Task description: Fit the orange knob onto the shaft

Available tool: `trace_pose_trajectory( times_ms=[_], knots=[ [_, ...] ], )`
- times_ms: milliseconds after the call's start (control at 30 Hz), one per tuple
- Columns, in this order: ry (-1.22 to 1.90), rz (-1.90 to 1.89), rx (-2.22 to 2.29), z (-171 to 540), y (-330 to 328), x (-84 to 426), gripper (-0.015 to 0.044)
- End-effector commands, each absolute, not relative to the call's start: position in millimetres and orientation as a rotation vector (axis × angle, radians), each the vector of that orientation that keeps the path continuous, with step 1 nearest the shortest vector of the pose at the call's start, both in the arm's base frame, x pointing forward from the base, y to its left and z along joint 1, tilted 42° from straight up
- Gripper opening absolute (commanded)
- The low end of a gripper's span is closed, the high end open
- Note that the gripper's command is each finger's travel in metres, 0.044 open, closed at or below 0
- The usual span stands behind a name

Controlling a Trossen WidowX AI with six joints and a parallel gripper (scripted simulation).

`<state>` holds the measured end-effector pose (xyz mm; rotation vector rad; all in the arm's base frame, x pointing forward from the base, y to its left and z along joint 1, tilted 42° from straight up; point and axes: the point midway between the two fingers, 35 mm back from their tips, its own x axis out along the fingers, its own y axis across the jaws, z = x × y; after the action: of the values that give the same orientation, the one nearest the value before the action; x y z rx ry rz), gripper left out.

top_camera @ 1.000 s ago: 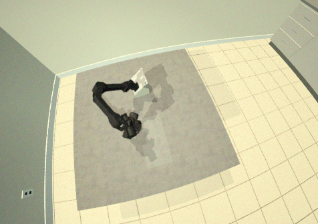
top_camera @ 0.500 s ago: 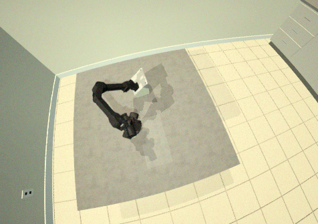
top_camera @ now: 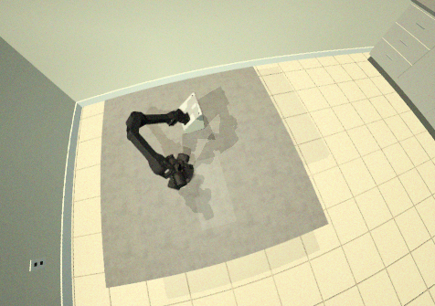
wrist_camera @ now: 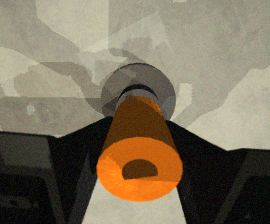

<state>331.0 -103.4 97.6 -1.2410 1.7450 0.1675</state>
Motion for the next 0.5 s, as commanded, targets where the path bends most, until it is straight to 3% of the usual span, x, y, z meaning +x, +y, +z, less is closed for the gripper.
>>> trace_pose_trajectory(
  times_ms=[0, 467],
  knots=[
    [1.744, 0.168, -1.245, 100.5, -102.8, 332.1, 0.0000],
    [1.761, 0.358, -1.394, 101.5, -101.4, 334.6, 0.0000]
  ],
)
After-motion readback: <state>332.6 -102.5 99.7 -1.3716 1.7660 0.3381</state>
